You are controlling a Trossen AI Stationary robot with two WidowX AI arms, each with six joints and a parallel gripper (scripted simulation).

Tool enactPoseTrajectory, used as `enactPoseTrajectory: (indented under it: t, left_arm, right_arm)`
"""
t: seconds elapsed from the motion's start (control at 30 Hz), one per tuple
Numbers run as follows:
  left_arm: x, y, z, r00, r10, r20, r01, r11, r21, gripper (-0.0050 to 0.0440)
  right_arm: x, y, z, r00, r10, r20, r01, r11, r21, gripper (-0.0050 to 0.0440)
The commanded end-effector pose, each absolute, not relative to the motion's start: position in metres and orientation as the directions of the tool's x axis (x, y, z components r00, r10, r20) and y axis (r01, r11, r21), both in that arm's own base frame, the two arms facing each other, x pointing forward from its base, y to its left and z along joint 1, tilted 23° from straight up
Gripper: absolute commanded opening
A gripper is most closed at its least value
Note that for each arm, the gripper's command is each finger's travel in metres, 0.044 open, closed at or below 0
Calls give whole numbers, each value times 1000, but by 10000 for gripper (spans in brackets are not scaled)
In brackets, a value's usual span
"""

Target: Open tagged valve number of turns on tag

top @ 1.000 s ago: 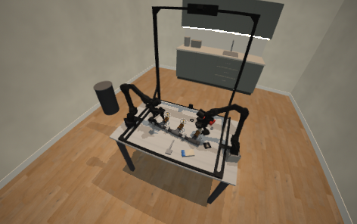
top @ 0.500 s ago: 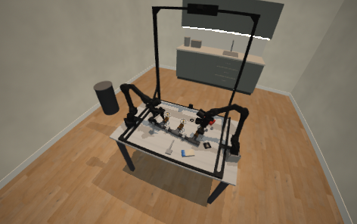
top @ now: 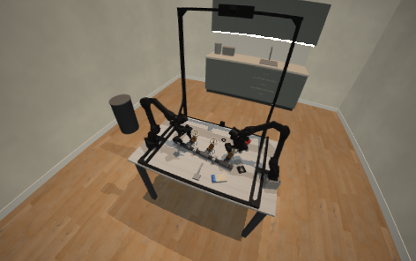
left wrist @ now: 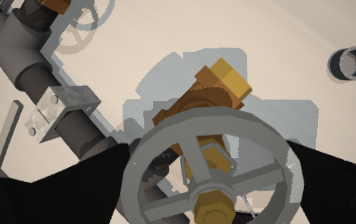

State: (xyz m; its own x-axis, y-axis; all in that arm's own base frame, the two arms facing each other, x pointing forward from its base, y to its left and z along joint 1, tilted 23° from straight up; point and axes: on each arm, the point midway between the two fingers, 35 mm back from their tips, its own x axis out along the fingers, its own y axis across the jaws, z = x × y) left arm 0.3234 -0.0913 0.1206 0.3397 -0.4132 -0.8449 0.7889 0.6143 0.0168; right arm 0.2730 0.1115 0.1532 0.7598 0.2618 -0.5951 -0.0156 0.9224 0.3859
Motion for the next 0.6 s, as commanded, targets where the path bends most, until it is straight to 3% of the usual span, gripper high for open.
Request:
enactPoseTrajectory:
  t: [0.0, 0.07, 0.27, 0.37, 0.5, 0.57]
  left_arm:
    - [323, -91, 121, 340, -414, -845, 819, 571, 50, 400]
    - [323, -91, 121, 340, -414, -845, 819, 571, 50, 400]
    - [323, -91, 121, 340, -413, -845, 809, 587, 38, 256]
    - [323, -91, 121, 340, -413, -845, 809, 587, 38, 256]
    - [323, -91, 121, 340, -413, -845, 809, 587, 38, 160]
    - [323, -91, 121, 340, -413, -845, 809, 587, 38, 160]
  right_arm:
    - [273, 111, 153, 760, 262, -595, -16, 922, 386, 400]
    - [273, 111, 153, 760, 262, -595, -16, 922, 386, 400]
    - [273, 111, 153, 760, 262, -595, -16, 922, 386, 400]
    - [273, 111, 153, 760, 262, -595, -16, 922, 386, 400]
    - [273, 111, 153, 760, 262, -595, -16, 922, 386, 400]
    - [273, 111, 153, 760, 262, -595, -16, 922, 386, 400]
